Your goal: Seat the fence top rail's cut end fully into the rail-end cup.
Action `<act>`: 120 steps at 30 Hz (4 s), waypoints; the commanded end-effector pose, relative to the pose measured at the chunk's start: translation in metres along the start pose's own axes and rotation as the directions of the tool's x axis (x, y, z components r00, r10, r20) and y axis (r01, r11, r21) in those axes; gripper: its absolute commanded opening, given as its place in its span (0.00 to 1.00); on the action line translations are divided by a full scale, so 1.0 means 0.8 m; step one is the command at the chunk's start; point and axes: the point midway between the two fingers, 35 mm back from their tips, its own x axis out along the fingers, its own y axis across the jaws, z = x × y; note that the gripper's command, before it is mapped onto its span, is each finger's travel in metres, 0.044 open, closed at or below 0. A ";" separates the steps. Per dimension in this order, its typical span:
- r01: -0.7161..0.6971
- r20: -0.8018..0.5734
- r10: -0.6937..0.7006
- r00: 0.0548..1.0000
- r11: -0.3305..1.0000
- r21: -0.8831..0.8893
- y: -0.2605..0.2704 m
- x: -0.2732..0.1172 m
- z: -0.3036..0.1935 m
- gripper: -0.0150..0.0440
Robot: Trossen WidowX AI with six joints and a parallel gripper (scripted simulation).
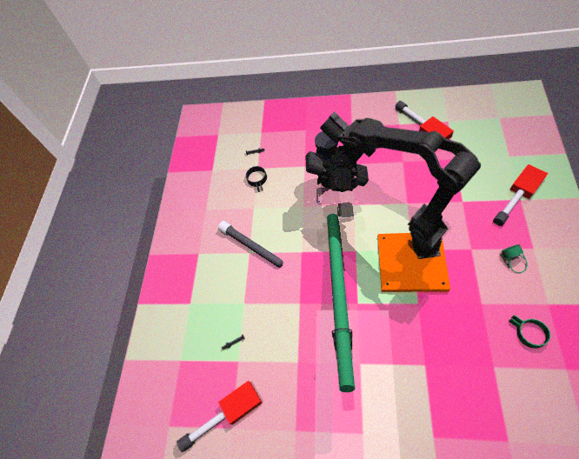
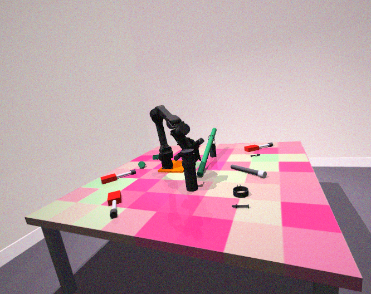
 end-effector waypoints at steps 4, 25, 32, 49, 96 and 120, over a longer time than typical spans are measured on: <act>0.004 -0.004 -0.004 1.000 1.000 0.003 -0.001 0.000 0.000 0.25; 0.004 0.008 -0.004 1.000 1.000 -0.014 0.001 -0.001 0.000 0.30; 0.004 0.008 -0.004 1.000 1.000 -0.014 0.001 -0.001 0.000 0.61; 0.004 0.005 -0.004 1.000 1.000 -0.004 -0.023 -0.044 0.050 1.00; 0.033 -0.033 -0.001 0.999 -0.091 0.995 -0.060 -0.154 0.199 1.00; -0.378 0.013 0.395 0.918 0.866 0.328 -0.034 -0.059 0.224 1.00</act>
